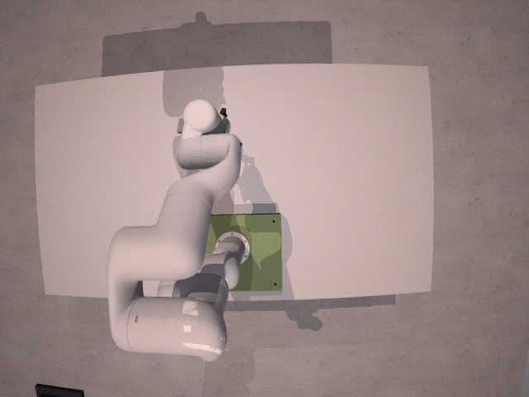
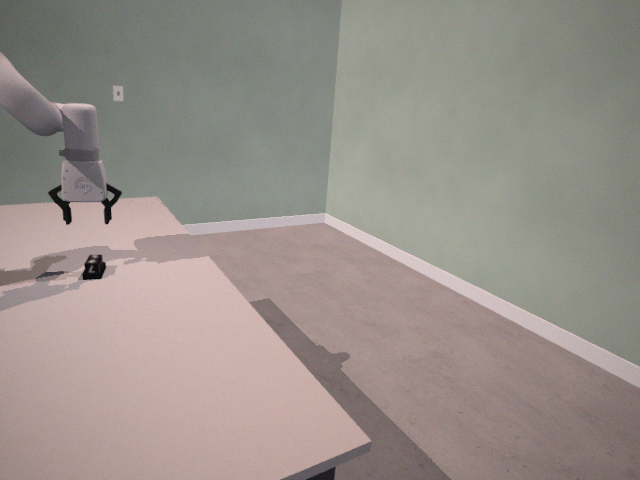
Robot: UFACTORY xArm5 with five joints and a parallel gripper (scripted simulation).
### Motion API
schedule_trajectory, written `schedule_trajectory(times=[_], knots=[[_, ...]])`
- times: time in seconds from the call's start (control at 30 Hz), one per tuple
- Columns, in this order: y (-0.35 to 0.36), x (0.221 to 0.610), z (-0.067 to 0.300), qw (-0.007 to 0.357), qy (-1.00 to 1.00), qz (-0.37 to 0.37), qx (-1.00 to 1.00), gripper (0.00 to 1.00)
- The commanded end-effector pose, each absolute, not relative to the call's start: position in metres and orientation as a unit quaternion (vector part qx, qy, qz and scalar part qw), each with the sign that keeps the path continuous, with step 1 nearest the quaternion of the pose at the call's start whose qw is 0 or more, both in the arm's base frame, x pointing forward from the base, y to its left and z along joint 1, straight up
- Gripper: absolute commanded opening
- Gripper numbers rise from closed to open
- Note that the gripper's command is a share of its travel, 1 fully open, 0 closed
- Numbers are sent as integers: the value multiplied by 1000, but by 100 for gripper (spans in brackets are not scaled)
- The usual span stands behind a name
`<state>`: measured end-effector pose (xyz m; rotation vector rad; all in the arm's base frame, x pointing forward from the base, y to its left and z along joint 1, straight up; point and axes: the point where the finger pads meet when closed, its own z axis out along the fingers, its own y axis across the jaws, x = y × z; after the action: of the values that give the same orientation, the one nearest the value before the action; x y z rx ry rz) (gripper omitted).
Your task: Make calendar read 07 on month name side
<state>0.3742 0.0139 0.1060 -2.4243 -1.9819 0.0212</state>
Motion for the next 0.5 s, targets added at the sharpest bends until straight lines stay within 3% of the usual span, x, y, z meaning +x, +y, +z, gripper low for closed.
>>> schedule_trajectory(times=[0.0, 0.47], knots=[[8, 377, 106, 1, -627, 2, -779, 100], [7, 375, 105, 1, -636, 2, -772, 100]])
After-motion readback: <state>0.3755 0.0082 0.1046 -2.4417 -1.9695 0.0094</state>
